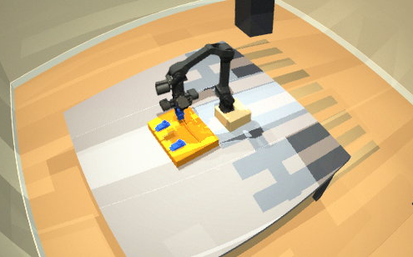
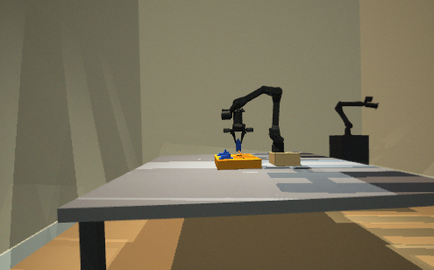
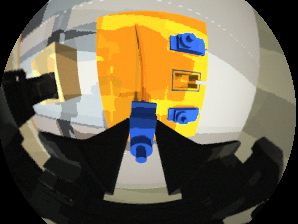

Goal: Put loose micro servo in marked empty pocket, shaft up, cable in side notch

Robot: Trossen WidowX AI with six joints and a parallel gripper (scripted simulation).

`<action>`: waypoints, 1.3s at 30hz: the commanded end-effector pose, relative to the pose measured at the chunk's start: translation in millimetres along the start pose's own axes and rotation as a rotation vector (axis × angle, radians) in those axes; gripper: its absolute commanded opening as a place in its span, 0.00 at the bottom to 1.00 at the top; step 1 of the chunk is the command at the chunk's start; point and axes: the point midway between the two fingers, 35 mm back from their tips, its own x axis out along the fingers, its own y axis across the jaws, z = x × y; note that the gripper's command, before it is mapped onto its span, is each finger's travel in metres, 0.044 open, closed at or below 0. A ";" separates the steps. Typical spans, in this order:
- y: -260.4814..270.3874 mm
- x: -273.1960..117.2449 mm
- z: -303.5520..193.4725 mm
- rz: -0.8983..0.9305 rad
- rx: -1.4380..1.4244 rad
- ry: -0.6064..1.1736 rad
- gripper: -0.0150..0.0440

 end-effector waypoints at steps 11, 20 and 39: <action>5.3 -0.7 50.1 -0.002 -0.003 -0.002 0.25; 5.4 -0.7 50.7 -0.001 0.182 -0.002 0.25; 5.4 -0.7 50.7 -0.001 0.843 -0.003 0.25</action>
